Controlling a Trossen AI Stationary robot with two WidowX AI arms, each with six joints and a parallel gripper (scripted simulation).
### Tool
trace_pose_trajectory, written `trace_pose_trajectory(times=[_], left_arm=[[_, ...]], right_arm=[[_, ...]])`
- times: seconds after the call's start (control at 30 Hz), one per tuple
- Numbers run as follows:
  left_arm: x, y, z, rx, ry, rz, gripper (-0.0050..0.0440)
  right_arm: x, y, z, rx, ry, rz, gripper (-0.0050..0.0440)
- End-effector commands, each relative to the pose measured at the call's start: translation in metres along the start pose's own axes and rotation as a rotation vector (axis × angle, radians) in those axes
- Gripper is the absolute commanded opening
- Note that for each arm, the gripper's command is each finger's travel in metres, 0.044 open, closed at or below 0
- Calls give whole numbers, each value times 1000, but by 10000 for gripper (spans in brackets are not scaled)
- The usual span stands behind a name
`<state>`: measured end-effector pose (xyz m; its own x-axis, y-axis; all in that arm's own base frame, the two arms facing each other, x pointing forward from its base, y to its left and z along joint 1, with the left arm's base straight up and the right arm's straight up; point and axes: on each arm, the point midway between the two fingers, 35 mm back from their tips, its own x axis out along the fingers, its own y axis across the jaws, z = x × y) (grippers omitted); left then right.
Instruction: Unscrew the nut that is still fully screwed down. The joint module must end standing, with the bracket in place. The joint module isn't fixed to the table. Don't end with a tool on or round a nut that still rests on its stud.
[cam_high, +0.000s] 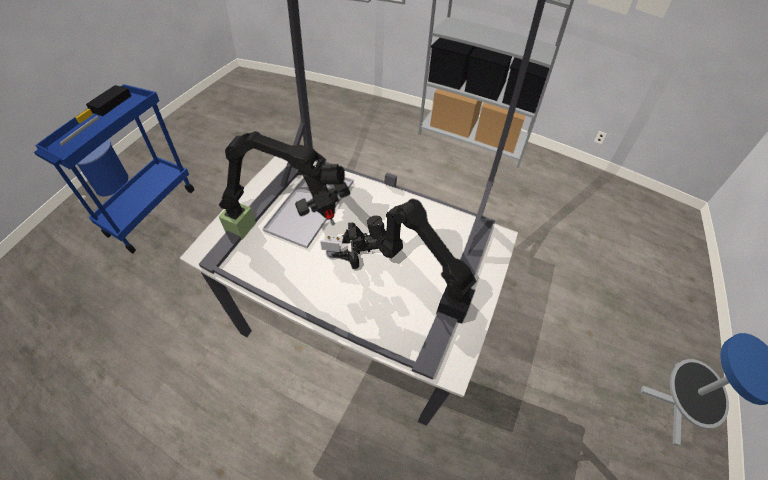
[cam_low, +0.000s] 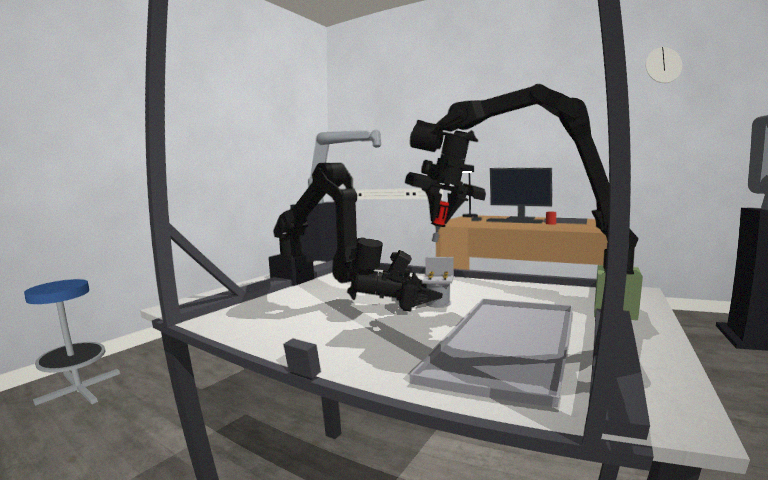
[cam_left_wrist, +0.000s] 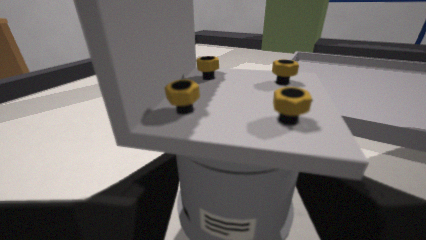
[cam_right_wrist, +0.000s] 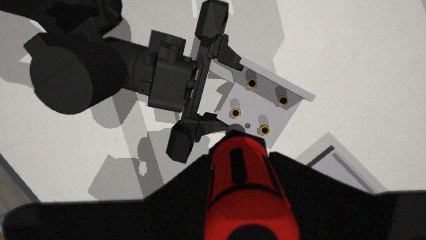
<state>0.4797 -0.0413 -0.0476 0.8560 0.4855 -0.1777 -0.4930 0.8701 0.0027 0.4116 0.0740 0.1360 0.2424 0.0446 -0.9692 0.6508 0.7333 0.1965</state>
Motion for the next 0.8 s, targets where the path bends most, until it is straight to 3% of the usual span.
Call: trace_pose_trajectory(times=[0.0, 0.77], left_arm=[[3, -4, 16, -27, -27, -3, 245], [3, -4, 16, -27, -27, -3, 245]], right_arm=[[-28, 5, 5, 1, -72, 92, 130], [-75, 10, 9, 1, -277, 359, 130]])
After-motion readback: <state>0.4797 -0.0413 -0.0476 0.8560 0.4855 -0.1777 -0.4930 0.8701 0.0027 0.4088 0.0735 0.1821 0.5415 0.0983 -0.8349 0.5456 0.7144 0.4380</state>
